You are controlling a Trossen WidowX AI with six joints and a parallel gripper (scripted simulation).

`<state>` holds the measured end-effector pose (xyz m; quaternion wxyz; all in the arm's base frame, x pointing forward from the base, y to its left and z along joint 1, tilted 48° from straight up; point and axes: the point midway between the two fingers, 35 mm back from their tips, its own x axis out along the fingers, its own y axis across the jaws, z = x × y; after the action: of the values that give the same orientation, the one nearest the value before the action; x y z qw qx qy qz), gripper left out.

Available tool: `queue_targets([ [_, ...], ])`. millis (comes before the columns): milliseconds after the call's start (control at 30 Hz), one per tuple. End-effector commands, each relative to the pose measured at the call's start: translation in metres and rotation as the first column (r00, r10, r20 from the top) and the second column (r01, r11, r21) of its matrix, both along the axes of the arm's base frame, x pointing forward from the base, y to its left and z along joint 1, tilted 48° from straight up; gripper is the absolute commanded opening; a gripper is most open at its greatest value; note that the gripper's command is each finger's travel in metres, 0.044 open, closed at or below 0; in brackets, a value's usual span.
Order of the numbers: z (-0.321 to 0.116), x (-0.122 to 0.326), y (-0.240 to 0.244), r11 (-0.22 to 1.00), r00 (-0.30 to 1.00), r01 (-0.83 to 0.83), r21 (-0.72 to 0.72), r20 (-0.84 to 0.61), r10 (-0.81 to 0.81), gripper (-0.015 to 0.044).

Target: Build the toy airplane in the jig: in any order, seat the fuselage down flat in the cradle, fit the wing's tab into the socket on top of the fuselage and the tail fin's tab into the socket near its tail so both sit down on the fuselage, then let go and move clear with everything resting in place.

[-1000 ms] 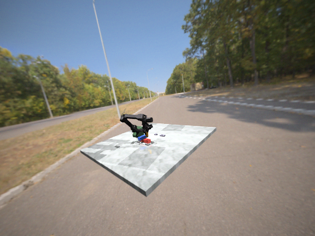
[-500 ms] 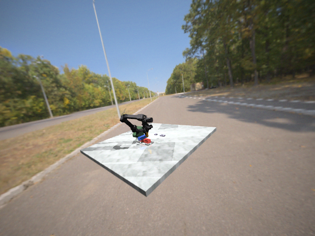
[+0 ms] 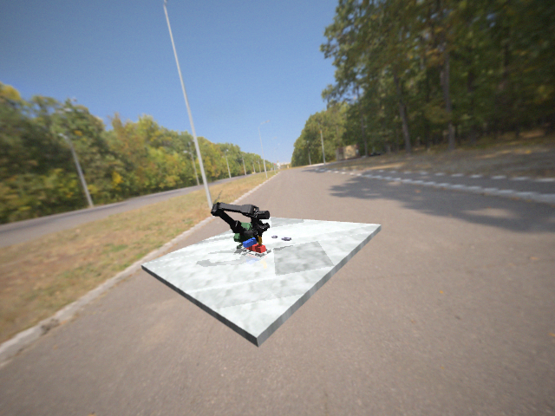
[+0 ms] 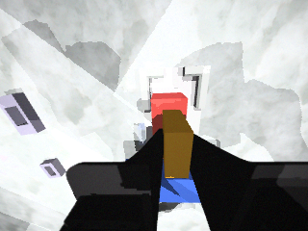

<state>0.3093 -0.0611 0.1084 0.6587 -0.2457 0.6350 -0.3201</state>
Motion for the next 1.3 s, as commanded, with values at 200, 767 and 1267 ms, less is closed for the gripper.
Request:
queue_targets([
  [200,-0.0107,-0.0019,-0.0128,1.0,1.0,-0.004,-0.008,-0.005,0.004,0.0065],
  [767,-0.0104,-0.0015,-0.0115,1.0,1.0,-0.002,-0.002,-0.003,0.002,0.0005],
  [1267,-0.0104,-0.0015,-0.0115,1.0,1.0,-0.002,-0.002,-0.003,0.002,0.026],
])
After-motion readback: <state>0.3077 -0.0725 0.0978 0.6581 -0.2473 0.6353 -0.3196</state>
